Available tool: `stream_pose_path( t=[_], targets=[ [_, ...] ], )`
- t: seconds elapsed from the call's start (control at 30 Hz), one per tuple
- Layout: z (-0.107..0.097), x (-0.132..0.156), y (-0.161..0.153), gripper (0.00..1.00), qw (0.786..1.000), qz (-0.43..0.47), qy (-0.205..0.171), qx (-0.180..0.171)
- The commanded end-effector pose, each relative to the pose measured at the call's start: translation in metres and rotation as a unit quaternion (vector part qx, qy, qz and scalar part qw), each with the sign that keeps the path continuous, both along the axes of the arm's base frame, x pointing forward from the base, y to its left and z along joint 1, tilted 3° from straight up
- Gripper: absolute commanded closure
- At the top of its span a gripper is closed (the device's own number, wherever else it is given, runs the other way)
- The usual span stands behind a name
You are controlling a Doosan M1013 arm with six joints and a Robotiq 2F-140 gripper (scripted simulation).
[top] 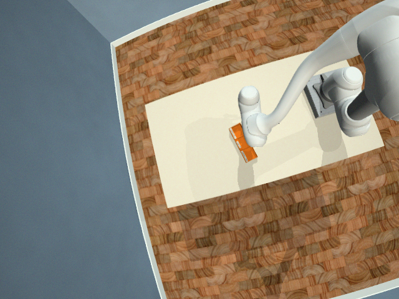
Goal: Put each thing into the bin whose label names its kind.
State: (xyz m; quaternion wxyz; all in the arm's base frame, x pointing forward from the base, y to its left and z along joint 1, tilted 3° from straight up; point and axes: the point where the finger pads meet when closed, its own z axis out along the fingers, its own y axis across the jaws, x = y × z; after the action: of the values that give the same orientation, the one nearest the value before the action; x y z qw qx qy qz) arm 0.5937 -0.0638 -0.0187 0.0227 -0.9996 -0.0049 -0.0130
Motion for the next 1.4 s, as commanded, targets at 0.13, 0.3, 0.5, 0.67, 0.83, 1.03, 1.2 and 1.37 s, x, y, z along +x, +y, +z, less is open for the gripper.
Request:
stream_pose_path(
  t=[0.13, 0.3, 0.5, 0.67, 0.83, 1.03, 1.2, 1.37],
  targets=[
    [0.0, 0.0, 0.0, 0.94, 1.0, 0.0, 0.0, 0.0],
    [0.0, 0.0, 0.0, 0.94, 1.0, 0.0, 0.0, 0.0],
    [0.0, 0.0, 0.0, 0.94, 1.0, 0.0, 0.0, 0.0],
    [0.0, 0.0, 0.0, 0.94, 1.0, 0.0, 0.0, 0.0],
    [0.0, 0.0, 0.0, 0.94, 1.0, 0.0, 0.0, 0.0],
    [0.0, 0.0, 0.0, 0.94, 1.0, 0.0, 0.0, 0.0],
    [0.003, 0.0, 0.0, 0.94, 1.0, 0.0, 0.0, 0.0],
    [0.02, -0.001, -0.001, 0.94, 1.0, 0.0, 0.0, 0.0]
  ],
)
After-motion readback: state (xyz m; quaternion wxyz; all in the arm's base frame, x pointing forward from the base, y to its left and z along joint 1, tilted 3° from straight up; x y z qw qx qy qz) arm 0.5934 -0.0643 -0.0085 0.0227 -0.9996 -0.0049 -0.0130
